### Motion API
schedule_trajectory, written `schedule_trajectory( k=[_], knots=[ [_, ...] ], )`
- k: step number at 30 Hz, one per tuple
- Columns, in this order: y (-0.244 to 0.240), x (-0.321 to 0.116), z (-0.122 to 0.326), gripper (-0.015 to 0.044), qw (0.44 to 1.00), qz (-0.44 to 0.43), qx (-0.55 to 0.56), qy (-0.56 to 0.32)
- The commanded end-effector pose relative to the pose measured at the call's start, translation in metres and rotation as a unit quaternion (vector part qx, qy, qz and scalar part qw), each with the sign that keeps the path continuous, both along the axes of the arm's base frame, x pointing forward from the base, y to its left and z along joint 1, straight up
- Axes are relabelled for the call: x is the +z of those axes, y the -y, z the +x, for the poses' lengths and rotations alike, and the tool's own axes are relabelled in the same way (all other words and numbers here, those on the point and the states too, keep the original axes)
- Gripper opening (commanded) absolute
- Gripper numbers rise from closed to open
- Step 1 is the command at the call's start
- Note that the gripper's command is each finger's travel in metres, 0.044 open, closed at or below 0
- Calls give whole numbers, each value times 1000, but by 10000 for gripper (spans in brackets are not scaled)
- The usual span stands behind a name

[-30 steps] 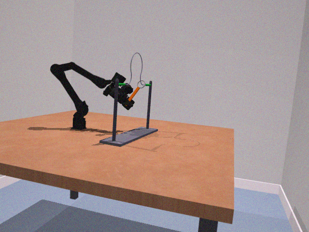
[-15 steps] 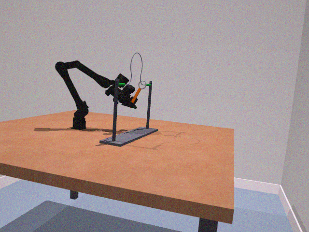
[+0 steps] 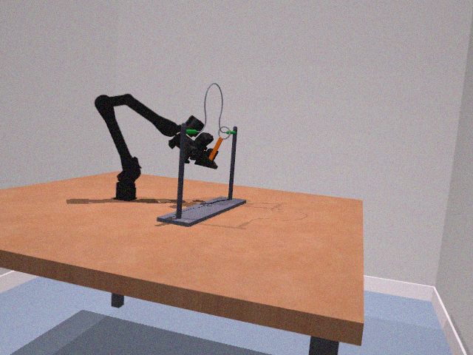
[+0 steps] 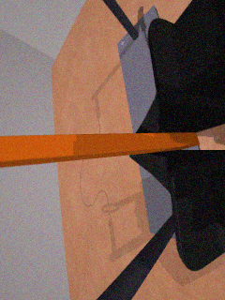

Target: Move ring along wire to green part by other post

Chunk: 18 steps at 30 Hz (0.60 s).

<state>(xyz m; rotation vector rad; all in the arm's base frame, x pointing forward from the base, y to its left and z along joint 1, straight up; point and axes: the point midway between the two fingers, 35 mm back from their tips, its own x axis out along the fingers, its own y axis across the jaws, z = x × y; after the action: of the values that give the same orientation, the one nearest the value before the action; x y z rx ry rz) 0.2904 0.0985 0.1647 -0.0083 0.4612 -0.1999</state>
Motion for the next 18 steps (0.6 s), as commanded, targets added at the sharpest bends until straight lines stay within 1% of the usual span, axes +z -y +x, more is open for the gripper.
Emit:
schedule_trajectory(
  k=[1,18],
  knots=[
    [-8,0,2,-150,1000,7,-1,0],
    [-26,1,3,-150,1000,12,-1,2]
  ],
)
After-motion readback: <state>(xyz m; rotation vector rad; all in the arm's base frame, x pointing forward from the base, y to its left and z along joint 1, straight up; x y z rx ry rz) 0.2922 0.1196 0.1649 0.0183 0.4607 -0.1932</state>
